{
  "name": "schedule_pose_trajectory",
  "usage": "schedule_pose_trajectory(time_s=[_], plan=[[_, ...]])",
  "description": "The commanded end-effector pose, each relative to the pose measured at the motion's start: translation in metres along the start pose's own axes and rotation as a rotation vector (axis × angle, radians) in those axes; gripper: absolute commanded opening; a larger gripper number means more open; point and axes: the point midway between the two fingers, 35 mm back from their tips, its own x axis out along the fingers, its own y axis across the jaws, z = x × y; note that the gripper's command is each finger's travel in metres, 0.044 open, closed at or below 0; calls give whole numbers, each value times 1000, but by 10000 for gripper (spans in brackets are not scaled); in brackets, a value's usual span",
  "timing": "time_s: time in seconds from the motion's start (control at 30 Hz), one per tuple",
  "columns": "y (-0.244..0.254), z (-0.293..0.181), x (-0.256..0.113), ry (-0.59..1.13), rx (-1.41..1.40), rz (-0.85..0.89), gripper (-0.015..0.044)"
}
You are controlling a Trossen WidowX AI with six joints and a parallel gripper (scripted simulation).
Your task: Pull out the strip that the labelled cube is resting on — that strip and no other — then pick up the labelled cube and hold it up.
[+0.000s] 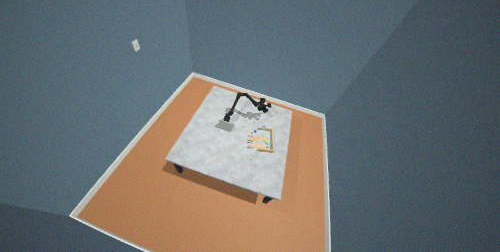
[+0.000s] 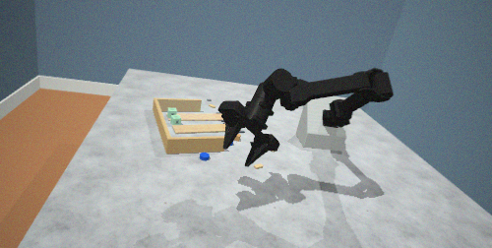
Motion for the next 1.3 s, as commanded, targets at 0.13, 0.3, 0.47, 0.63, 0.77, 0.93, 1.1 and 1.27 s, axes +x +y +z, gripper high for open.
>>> schedule_pose_trajectory(time_s=[0.13, 0.3, 0.47, 0.63, 0.77, 0.93, 1.1, 1.27], plan=[[0, 32, -26, -81, -166, 25, 400], [-4, 90, -82, -246, -442, 40, 400], [-12, 124, -122, -363, -588, 30, 400], [-25, 154, -162, -474, -723, -1, 400], [-38, 173, -196, -554, -834, -39, 400], [-60, 193, -236, -647, -967, -102, 400], [-86, 208, -274, -730, -1093, -179, 400], [-116, 218, -308, -800, -1210, -268, 400]])
